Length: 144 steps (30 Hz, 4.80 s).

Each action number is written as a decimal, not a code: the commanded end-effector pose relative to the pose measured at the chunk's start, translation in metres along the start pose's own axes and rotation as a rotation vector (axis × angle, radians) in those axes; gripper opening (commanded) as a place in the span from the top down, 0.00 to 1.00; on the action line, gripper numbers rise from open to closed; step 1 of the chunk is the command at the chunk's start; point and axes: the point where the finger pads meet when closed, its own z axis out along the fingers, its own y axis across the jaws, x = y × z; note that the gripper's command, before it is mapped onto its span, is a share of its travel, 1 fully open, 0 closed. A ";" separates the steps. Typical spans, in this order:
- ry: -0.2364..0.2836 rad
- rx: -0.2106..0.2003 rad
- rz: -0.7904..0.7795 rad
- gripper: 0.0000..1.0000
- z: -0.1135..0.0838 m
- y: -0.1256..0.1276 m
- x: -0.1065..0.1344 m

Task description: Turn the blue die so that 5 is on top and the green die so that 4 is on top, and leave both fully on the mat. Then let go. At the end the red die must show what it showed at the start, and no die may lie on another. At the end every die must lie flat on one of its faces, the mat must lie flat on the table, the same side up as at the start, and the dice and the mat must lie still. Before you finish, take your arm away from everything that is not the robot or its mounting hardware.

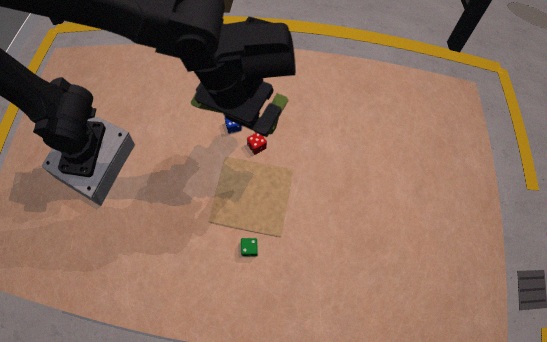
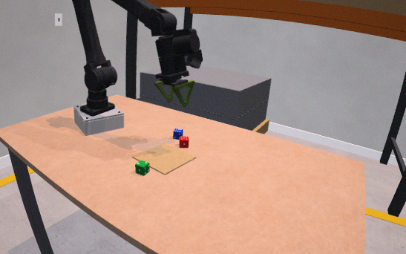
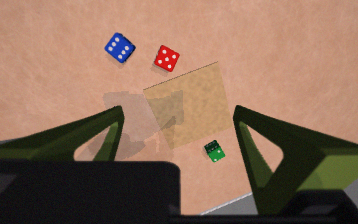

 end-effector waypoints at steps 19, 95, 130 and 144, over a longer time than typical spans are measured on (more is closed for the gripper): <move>0.115 -0.149 -0.765 0.00 -0.007 0.048 -0.066; 0.129 -0.168 -0.798 0.55 0.059 0.060 -0.046; 0.139 -0.195 -0.799 0.55 0.103 0.076 -0.028; 0.140 -0.195 -0.798 0.55 0.113 0.077 -0.025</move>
